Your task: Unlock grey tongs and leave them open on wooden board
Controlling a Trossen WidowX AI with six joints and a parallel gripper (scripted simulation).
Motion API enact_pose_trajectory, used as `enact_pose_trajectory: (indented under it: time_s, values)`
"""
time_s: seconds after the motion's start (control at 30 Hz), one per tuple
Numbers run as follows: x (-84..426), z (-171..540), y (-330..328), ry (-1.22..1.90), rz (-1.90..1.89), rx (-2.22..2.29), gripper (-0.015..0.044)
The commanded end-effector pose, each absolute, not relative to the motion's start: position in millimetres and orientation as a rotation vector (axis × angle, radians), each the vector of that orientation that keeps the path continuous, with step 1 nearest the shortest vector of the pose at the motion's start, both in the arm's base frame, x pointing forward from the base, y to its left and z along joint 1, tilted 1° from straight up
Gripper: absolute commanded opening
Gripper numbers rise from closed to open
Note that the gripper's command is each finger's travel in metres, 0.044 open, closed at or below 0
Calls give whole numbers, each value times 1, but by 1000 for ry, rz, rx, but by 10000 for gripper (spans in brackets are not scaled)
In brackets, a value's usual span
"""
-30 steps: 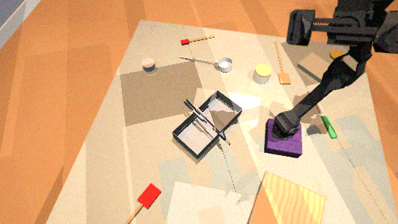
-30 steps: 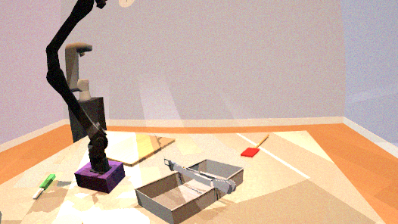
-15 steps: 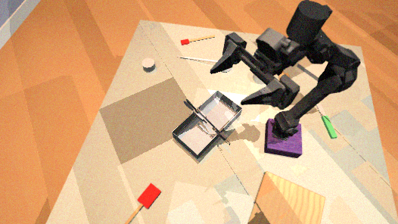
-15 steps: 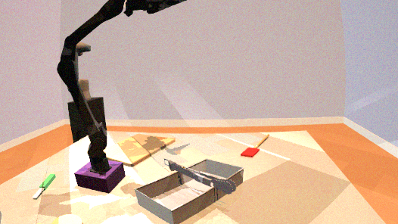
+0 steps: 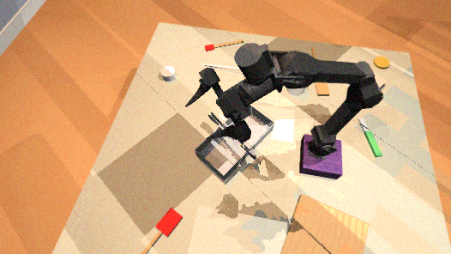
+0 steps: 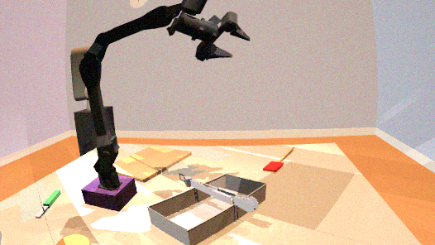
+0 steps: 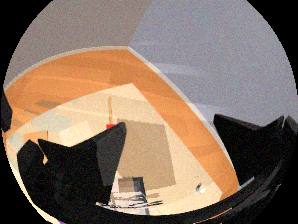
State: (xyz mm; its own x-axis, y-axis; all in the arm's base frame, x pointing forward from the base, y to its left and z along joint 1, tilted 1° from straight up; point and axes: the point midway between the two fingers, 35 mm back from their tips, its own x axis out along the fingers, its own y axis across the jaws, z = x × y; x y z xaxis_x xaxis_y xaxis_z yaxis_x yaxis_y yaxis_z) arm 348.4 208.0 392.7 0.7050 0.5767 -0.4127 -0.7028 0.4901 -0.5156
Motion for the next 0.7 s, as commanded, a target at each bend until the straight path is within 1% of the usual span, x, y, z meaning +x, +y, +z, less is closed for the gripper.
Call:
enact_pose_trajectory:
  time_s: [0.0, 0.33, 0.67]
  values:
    - [378, 327, 185, 314, 822, -1031, 440]
    - [398, 225, 139, 483, 1051, -1492, 440]
    - [389, 136, 88, 558, 1477, -1836, 440]
